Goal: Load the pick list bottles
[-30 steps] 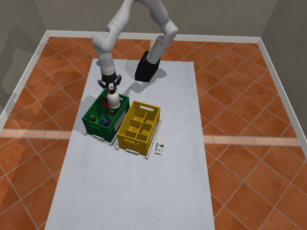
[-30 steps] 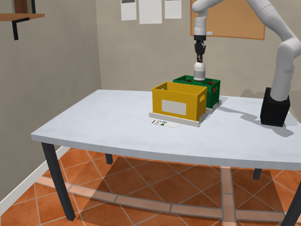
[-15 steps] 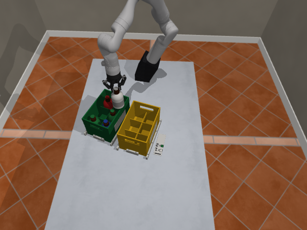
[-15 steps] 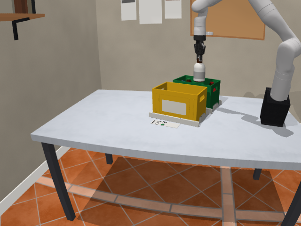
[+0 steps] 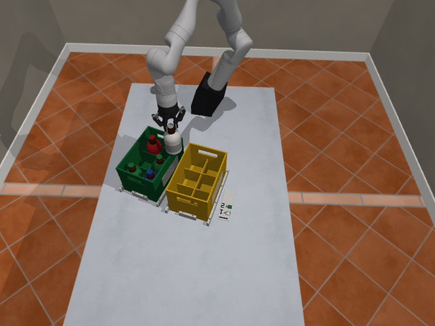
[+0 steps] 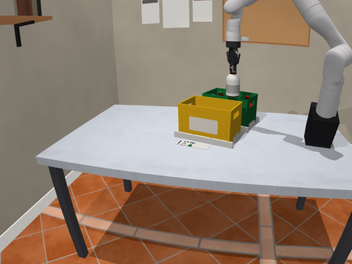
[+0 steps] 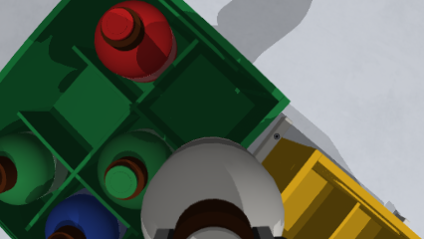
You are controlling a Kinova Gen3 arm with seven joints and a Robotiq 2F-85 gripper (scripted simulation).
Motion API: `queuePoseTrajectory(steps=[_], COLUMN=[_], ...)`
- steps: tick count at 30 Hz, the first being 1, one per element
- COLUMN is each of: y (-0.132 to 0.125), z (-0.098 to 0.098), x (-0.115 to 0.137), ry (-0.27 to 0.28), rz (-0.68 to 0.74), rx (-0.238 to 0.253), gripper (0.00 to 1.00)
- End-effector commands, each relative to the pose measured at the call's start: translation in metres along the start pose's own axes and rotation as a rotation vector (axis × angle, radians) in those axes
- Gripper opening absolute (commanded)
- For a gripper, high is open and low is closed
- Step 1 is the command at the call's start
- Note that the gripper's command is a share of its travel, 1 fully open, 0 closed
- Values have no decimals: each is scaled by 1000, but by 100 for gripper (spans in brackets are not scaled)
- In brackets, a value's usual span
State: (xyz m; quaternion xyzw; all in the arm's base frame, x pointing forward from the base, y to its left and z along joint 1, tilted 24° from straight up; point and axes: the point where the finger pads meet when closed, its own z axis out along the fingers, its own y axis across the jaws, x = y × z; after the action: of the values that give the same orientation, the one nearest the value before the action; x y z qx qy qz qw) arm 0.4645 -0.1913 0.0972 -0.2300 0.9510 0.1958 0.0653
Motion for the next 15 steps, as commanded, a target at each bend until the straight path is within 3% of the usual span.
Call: queuePoseTrajectory(steps=[1,15], y=[4,26], z=[-1,-1], x=[-2,-13], ry=[-1,-1], rz=[0,0], rx=[2,2], gripper=[10,10])
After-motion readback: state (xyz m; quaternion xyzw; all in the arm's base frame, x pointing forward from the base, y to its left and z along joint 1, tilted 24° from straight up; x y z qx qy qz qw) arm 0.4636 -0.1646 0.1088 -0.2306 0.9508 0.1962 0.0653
